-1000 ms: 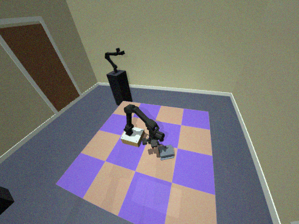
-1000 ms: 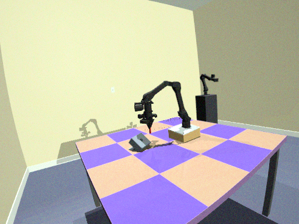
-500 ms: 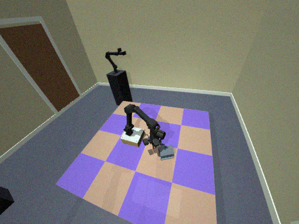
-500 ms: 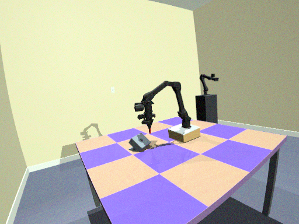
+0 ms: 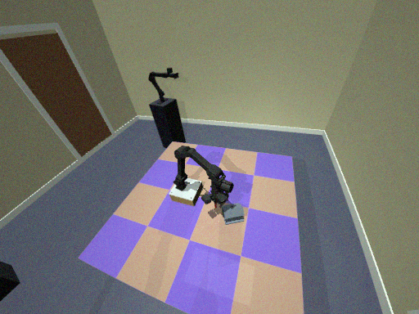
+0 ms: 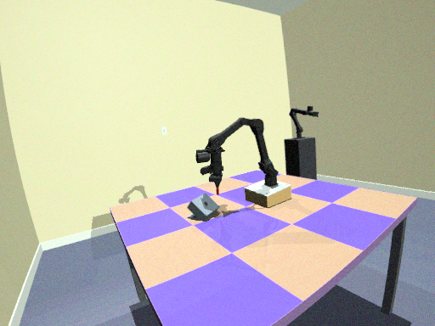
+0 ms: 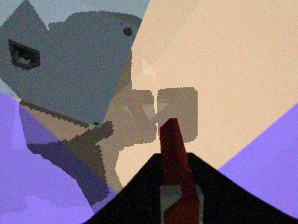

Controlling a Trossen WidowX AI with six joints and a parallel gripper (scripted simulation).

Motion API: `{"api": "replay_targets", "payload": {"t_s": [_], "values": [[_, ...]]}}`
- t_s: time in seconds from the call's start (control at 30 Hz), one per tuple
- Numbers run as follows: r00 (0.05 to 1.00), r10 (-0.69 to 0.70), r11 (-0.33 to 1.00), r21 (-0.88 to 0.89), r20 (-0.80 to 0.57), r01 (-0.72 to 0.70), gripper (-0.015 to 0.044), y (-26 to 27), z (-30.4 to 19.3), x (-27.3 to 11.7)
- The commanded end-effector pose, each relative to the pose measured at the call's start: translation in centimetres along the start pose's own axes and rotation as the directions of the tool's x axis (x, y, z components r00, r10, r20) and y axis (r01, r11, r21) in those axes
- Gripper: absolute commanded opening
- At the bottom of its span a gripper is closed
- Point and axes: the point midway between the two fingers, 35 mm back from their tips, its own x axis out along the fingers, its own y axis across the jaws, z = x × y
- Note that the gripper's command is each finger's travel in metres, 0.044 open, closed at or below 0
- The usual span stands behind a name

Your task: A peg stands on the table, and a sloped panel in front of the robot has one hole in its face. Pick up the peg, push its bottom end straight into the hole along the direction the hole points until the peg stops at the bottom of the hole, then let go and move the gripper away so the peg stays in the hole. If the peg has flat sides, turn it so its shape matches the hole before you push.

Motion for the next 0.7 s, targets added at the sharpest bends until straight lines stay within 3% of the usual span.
{"api": "replay_targets", "payload": {"t_s": [0.0,0.67], "values": [[1.000,-0.011,0.999,-0.047,0.012,0.012,0.0000,0.1,0.1,-0.1],[0.998,-0.046,0.954,-0.294,0.048,0.058,0.0000,1.2,0.0,-0.3]]}}
